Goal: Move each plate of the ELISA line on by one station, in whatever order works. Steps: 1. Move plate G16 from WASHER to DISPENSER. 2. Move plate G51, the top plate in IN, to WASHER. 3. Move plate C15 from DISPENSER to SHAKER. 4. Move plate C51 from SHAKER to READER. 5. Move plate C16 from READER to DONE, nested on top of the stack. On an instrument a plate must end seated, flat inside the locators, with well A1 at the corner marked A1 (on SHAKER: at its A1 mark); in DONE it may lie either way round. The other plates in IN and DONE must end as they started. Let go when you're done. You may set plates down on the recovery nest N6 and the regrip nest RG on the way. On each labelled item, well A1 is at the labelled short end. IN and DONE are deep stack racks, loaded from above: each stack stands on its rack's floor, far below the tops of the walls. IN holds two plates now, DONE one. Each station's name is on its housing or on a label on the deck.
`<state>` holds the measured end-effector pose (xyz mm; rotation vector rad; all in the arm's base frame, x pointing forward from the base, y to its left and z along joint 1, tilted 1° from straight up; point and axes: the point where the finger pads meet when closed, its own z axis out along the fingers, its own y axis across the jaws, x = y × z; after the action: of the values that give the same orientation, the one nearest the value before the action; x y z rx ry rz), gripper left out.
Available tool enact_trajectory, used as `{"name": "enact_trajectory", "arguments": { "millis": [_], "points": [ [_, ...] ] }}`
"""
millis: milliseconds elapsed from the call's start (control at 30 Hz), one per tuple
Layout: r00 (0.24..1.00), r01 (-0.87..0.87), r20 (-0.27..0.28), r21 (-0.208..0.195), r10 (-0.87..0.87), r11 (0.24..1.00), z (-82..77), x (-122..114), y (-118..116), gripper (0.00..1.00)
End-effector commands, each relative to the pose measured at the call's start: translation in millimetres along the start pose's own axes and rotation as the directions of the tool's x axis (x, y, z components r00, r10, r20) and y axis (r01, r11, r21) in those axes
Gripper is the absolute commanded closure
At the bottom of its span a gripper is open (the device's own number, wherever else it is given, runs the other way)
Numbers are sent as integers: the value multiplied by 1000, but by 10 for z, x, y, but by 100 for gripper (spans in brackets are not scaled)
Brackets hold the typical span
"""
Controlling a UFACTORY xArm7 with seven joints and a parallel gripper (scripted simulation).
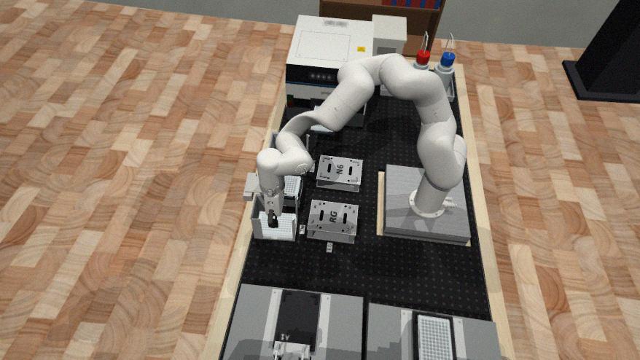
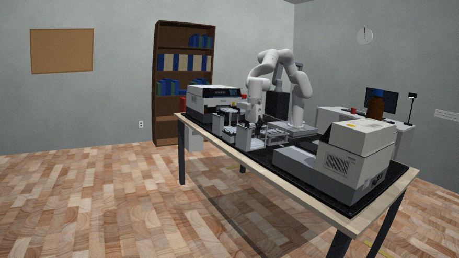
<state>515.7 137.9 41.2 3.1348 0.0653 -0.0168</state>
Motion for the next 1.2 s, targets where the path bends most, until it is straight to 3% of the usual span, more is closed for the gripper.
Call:
{"name": "enact_trajectory", "arguments": {
  "millis": [0,467,1167],
  "points": [
    [1000,0,-6,1,0,1000,43,20,-6,0],
    [1000,0,-6,1,0,1000,204,20,-6,0],
    [1000,0,-6,1,0,1000,206,20,-6,0]
  ]
}}
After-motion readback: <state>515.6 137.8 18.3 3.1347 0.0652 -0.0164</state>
